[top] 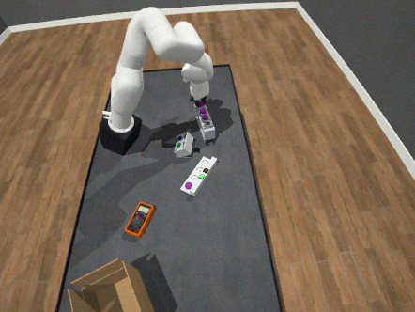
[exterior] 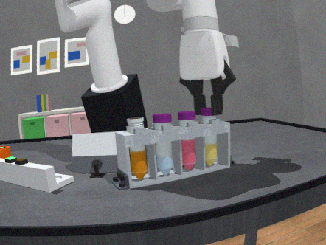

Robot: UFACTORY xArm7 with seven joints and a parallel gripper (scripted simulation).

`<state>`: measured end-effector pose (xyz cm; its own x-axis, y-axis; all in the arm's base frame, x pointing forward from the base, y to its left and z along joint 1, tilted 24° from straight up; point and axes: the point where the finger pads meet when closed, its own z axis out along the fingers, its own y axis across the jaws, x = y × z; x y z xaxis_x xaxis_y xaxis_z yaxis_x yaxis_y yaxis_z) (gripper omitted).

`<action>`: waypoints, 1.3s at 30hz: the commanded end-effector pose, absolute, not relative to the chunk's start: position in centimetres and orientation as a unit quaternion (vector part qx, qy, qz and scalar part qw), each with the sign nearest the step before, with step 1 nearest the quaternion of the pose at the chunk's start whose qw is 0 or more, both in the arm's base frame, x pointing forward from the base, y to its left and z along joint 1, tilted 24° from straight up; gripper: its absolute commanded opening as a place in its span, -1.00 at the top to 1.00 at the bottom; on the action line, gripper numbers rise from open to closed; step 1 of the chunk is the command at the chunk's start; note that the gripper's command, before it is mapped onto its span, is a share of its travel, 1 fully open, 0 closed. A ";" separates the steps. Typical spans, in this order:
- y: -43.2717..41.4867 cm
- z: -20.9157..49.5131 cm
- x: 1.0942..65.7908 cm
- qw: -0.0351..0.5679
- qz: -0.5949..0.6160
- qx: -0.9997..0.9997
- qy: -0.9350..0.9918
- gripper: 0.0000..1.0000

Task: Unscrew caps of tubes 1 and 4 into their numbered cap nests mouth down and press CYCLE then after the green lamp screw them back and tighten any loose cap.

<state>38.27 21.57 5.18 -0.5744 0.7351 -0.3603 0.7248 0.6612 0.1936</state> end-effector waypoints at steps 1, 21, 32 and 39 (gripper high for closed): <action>21.8 5.3 38.3 0.208 0.013 0.410 0.888 1.00; 21.7 5.3 38.4 0.202 0.051 0.565 0.799 1.00; 21.7 5.3 38.4 0.192 0.081 0.678 0.705 1.00; 21.7 5.2 38.4 0.187 0.092 0.718 0.664 1.00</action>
